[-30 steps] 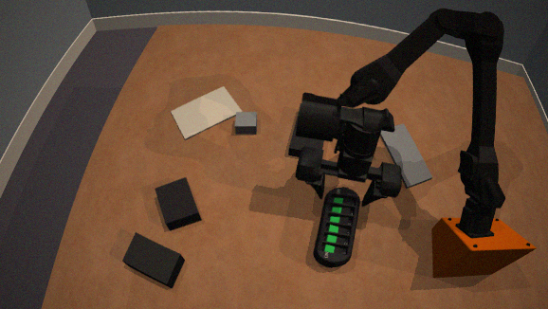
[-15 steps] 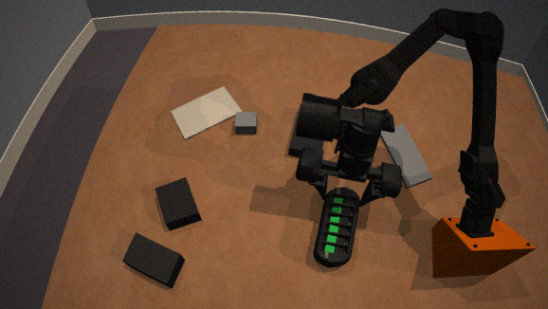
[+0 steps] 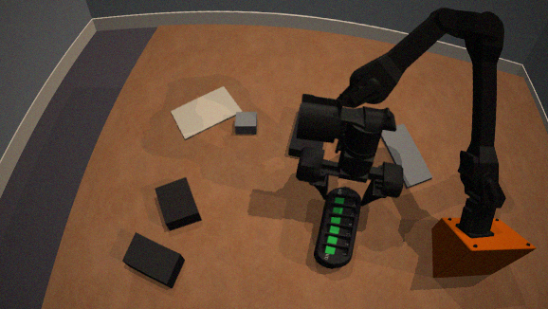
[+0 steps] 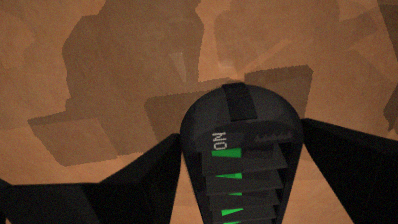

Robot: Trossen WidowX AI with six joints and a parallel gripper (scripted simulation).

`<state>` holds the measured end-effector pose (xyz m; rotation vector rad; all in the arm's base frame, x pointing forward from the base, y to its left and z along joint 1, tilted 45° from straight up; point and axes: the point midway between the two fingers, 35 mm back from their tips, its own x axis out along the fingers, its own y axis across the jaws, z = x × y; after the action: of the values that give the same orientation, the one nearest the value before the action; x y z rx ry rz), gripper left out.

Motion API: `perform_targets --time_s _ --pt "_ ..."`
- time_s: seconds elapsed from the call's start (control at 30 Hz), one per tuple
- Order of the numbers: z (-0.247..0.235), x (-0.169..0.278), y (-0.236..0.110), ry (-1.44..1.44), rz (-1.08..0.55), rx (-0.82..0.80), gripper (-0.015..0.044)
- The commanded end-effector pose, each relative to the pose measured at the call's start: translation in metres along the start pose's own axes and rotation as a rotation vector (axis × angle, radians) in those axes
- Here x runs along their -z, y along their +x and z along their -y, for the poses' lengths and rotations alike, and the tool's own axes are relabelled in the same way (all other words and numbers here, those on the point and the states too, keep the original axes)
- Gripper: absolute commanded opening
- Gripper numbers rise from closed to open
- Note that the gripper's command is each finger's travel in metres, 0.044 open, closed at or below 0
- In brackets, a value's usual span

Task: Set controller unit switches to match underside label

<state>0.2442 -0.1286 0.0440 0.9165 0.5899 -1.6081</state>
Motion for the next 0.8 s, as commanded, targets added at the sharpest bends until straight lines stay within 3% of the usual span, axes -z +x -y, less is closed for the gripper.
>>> perform_targets --time_s 0.0,0.77 --pt "-0.001 0.003 -0.004 -0.004 0.002 -0.005 0.0336" --pt "-0.001 0.013 -0.017 -0.004 0.039 -0.005 0.0337"
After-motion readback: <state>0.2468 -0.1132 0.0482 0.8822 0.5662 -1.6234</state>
